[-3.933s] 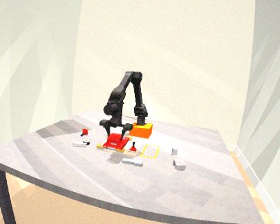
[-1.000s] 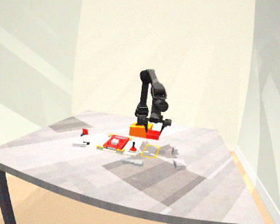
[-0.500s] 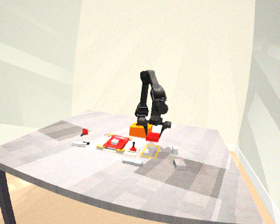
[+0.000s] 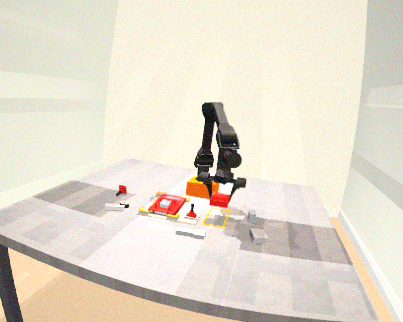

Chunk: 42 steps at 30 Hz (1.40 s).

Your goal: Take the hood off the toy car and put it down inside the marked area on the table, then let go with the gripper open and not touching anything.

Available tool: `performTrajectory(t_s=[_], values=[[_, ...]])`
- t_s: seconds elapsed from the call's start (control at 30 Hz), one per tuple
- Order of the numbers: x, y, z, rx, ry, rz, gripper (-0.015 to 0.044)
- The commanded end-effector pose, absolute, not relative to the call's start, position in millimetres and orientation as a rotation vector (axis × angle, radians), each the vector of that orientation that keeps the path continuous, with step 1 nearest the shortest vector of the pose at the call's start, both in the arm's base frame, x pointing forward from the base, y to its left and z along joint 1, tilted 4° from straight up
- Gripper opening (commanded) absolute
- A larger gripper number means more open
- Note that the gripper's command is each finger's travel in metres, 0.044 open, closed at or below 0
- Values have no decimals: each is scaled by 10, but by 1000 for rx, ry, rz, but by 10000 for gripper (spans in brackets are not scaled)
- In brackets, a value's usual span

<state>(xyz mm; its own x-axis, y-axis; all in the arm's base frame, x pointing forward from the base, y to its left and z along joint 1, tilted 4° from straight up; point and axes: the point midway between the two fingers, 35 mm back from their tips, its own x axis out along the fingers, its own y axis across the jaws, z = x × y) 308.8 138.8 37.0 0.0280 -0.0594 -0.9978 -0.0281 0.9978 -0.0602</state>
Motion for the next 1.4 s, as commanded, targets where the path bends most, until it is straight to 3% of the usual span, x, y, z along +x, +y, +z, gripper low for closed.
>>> performTrajectory(t_s=[0.0, 1.37], values=[[3074, 1371, 311, -73, 1550, -31, 0], [3058, 1339, -36, -74, 1550, -31, 0]])
